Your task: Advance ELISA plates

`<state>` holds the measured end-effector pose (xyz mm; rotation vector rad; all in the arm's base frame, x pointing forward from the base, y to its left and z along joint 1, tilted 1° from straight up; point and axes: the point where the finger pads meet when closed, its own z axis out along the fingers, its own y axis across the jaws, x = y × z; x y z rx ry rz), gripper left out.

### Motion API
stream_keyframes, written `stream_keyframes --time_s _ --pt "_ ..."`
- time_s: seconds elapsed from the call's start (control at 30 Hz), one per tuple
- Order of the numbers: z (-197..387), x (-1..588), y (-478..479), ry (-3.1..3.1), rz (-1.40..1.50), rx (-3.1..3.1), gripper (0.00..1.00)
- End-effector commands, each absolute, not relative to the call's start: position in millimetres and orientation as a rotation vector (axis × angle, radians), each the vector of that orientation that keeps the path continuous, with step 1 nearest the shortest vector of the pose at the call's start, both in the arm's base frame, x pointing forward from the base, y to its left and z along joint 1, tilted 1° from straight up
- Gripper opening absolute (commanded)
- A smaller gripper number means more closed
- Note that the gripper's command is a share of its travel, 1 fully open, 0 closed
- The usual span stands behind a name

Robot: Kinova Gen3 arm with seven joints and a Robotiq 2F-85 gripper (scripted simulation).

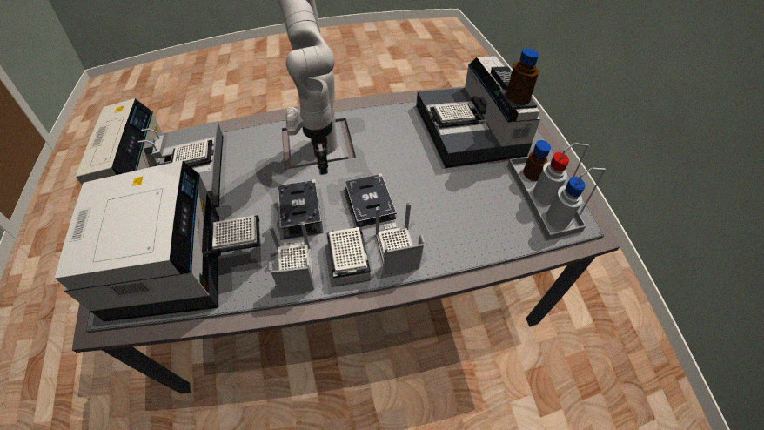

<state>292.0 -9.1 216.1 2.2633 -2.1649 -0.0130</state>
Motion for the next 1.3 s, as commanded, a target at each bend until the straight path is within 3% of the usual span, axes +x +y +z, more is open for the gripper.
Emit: stream_keyframes --time_s 0.0,1.27 --pt "216.1 298.0 3.8 -2.144 -0.012 2.275 1.0" --pt "215.7 302.9 15.2 -2.15 -0.013 2.278 1.0"
